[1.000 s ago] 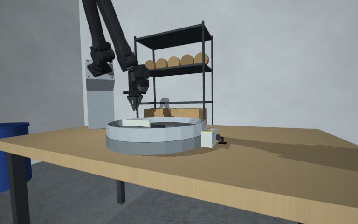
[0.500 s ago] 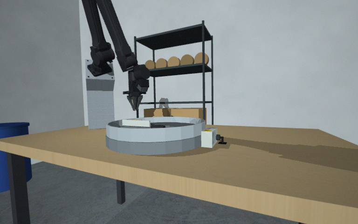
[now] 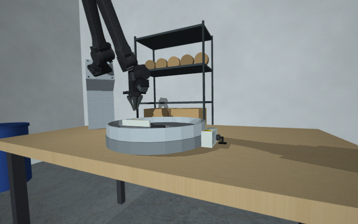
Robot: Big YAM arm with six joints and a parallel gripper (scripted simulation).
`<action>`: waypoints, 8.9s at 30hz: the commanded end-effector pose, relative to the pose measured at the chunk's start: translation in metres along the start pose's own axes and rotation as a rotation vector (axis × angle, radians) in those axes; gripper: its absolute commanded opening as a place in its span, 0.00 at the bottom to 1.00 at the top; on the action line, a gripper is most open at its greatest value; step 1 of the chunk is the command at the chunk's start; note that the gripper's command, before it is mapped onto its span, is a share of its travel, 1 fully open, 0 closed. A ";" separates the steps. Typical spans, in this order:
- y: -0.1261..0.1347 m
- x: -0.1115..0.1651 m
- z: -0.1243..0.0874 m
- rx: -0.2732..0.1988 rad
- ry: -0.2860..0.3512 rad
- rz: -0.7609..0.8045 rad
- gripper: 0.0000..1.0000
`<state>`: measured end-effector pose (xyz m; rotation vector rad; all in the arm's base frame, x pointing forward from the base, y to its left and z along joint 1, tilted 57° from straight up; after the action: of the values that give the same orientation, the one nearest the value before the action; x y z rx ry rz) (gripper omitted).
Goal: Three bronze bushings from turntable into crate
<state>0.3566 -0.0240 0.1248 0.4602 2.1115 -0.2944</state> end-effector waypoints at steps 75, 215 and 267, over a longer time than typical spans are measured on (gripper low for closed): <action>0.019 -0.038 0.007 -0.006 -0.012 0.004 0.12; 0.022 -0.032 0.040 -0.006 -0.003 -0.006 0.12; 0.021 -0.026 0.044 -0.001 0.006 -0.011 0.12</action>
<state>0.4129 -0.0293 0.1282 0.4668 2.1082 -0.2948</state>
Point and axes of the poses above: the point where the finger pads meet when closed, its own z axis out along the fingers, its own y axis across the jaws, x = y × z, the point moved 4 cm from there along -z, back along the fingers, and after that the axes turned 12 degrees about z, right-handed, at the moved point
